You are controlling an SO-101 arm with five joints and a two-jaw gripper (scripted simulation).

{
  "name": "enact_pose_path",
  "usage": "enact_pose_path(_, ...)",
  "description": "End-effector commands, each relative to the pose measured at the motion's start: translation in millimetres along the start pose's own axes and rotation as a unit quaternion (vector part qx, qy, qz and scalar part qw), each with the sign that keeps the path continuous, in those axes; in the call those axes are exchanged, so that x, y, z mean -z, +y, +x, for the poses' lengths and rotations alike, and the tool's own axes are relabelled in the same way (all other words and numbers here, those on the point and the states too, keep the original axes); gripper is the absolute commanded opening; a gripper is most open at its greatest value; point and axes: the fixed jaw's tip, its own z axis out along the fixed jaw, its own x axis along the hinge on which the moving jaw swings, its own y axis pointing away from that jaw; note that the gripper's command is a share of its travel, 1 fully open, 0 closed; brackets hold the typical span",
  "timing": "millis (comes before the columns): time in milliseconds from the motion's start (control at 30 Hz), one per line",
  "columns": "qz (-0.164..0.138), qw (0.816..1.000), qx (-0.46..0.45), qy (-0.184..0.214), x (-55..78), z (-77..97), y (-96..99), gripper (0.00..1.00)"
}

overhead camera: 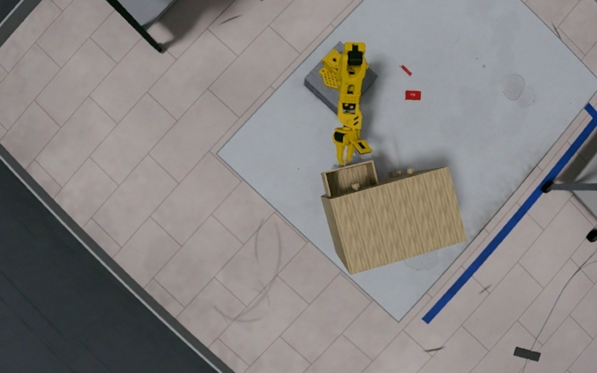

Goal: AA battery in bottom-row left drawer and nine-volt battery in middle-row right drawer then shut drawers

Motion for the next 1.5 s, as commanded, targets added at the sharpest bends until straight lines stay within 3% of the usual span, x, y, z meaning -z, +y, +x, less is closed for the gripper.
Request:
enact_pose_path(0,0.003,1.000,0.003,0.000,2.7,1.0,-1.1,0.00)
enact_pose_path(1133,0.006,1.000,0.002,0.002,7.9,3.5,-1.3,0.00)
enact_pose_path(1467,0.006,1.000,0.002,0.002,7.9,3.5,-1.3,0.08)
